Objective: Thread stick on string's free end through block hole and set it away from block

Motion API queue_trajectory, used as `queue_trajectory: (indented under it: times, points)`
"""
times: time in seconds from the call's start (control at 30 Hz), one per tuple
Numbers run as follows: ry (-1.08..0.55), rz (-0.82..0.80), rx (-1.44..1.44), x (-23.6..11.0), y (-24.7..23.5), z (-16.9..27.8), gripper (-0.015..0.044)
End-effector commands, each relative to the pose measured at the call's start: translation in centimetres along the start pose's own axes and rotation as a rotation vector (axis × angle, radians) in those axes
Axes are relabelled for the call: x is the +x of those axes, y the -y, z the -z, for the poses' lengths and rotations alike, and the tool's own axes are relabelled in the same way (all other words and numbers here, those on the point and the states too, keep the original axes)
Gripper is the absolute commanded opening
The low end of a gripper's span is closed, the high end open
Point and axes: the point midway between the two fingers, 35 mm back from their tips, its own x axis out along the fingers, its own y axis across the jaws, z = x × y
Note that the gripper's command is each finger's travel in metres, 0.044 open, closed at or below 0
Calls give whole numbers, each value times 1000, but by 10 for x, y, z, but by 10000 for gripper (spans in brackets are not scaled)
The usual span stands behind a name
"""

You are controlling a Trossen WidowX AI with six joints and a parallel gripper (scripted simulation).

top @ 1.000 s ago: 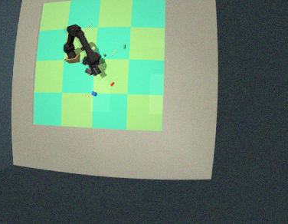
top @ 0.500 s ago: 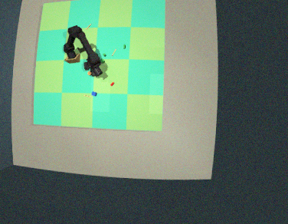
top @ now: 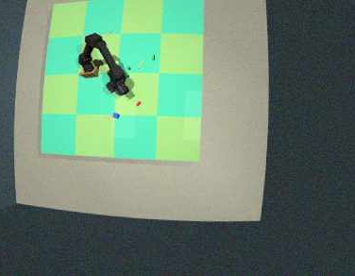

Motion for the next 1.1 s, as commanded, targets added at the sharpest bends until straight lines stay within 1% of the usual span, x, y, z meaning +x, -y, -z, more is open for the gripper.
queue_trajectory:
  times: [0.0,1.07]
  points:
    - [-3,-11,-135,-2,-6,2,0]
    - [40,-67,-1294,-11,-41,12,0]
